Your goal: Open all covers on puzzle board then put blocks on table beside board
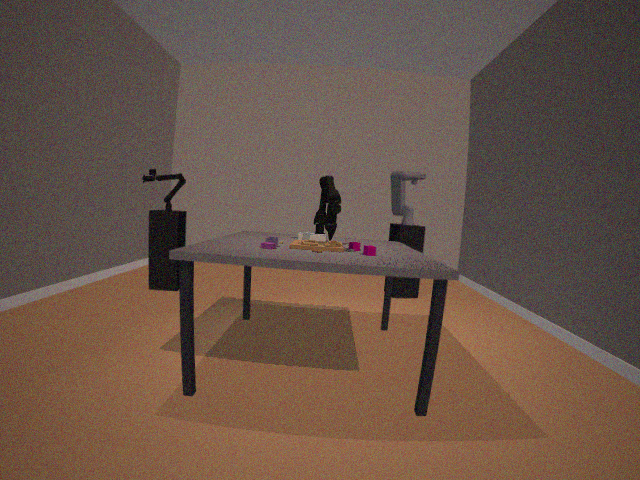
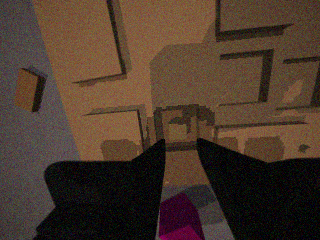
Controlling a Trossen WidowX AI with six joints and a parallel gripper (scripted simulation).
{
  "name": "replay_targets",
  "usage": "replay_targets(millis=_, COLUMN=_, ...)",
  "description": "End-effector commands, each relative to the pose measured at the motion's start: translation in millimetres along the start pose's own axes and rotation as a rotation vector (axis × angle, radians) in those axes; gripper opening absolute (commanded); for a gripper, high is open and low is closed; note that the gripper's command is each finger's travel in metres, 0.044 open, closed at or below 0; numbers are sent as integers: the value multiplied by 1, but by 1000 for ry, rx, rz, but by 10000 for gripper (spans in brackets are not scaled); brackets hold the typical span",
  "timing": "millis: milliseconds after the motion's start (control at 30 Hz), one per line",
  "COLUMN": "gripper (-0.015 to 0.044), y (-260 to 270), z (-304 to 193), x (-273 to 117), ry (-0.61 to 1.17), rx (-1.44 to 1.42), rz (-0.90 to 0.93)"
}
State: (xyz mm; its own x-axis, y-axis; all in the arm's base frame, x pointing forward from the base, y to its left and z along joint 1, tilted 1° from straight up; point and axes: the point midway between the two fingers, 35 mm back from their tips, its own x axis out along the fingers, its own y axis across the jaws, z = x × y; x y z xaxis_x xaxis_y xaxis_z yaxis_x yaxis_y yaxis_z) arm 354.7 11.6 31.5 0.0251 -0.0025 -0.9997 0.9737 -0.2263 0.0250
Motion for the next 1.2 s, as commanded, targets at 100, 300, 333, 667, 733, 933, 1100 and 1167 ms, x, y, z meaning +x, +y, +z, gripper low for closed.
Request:
replay_targets(millis=100, gripper=144, y=-1, z=1, x=2, ry=-3, rx=4, rz=-3)
replay_targets(millis=300, gripper=144, y=-1, z=1, x=2, ry=-3, rx=4, rz=-3)
replay_targets(millis=333, gripper=144, y=-1, z=1, x=2, ry=-3, rx=4, rz=-3)
replay_targets(millis=667, gripper=144, y=-1, z=1, x=10, ry=-3, rx=4, rz=-3)
replay_targets(millis=733, gripper=144, y=-1, z=1, x=12, ry=-3, rx=4, rz=-3)
replay_targets(millis=933, gripper=144, y=-1, z=1, x=17, ry=-3, rx=4, rz=-3)
replay_targets(millis=1100, gripper=144, y=-1, z=1, x=22, ry=-3, rx=4, rz=-3)
replay_targets(millis=1167, gripper=144, y=-1, z=1, x=23, ry=-3, rx=4, rz=-3)
